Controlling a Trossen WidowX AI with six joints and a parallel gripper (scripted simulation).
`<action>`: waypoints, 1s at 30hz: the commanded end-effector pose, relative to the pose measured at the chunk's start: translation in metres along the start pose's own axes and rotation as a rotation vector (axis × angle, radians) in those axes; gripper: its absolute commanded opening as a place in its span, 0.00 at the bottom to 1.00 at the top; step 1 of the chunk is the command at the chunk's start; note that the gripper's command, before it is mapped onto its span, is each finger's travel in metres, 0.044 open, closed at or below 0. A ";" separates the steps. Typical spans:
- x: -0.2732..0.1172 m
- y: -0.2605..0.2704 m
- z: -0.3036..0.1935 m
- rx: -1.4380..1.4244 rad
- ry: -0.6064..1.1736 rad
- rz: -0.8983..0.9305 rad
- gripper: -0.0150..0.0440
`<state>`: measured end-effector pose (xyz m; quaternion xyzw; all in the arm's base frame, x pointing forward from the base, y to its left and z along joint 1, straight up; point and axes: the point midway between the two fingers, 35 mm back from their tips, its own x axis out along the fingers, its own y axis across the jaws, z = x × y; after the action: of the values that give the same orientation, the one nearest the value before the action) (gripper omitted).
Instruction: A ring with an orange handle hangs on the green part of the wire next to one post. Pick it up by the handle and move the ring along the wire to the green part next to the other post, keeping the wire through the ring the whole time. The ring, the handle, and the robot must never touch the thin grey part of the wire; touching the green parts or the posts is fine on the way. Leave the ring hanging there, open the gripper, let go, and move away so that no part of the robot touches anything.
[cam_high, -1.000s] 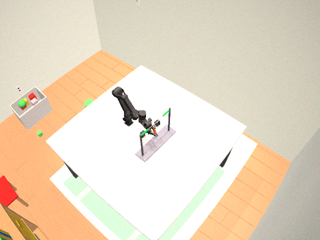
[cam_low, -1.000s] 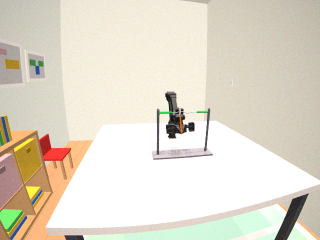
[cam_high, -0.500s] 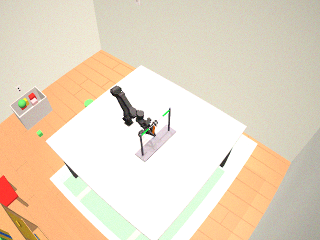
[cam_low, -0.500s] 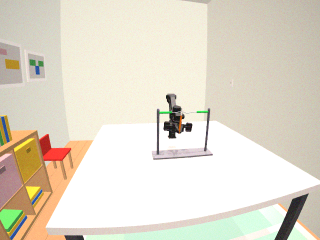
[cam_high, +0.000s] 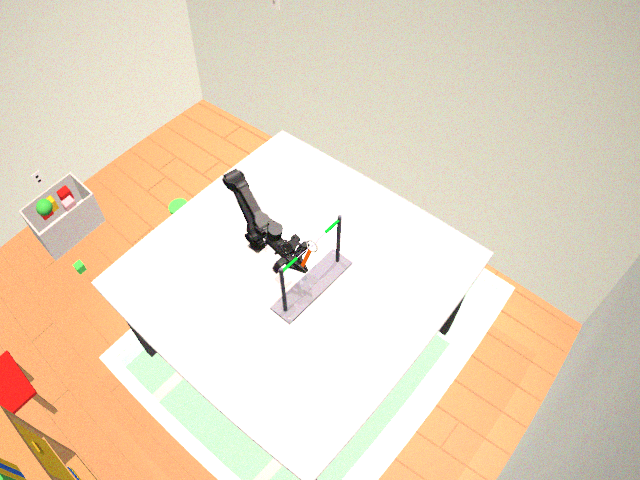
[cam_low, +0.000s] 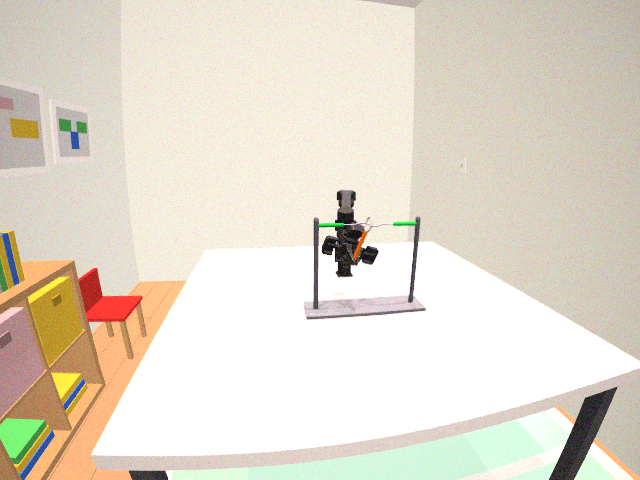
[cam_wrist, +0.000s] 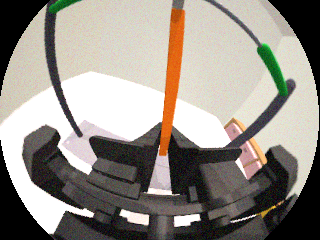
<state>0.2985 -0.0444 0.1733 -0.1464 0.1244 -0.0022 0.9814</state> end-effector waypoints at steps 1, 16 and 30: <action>0.000 0.003 -0.001 -0.017 0.001 0.021 0.00; -0.002 0.038 -0.001 0.149 0.004 0.086 0.00; -0.008 0.078 0.011 0.381 0.009 0.131 0.00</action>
<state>0.2923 0.0272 0.1626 0.0282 0.1335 0.0398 0.9898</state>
